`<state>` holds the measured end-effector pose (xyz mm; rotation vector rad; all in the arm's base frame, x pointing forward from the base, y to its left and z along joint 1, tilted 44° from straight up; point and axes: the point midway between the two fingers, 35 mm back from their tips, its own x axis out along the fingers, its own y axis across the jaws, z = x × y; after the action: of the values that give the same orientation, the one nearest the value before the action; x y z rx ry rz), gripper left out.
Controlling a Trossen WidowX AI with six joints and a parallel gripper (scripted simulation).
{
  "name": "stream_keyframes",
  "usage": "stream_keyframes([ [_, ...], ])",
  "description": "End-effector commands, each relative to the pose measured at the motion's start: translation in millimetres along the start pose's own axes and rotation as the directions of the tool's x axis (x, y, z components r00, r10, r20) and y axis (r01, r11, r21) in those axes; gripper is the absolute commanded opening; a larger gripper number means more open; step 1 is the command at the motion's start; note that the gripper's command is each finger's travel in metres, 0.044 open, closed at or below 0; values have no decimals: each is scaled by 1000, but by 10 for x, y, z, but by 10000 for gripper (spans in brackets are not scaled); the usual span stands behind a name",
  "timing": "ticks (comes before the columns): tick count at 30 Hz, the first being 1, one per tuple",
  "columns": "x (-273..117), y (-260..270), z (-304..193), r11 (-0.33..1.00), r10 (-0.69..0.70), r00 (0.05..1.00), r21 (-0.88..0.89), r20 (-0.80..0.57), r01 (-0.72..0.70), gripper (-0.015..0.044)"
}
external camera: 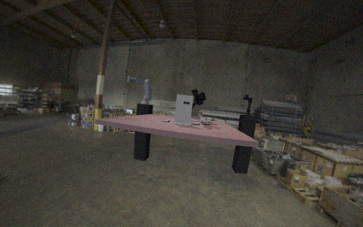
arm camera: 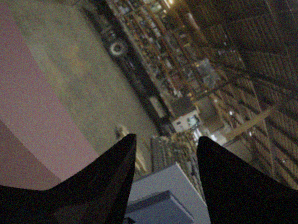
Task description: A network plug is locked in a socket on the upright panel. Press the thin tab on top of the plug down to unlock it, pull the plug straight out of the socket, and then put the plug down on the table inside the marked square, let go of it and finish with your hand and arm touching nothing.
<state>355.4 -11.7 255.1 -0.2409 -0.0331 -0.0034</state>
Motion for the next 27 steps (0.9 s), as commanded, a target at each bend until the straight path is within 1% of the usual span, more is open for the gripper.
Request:
stream_keyframes([
  [1,44,-1,-240,997,1,1000,-72,-17,-2,156],
  [13,53,-5,-817,969,-2,998,-249,-56,-12,156],
  [27,-132,1,-1389,898,-5,995,-439,-102,-40,156],
])
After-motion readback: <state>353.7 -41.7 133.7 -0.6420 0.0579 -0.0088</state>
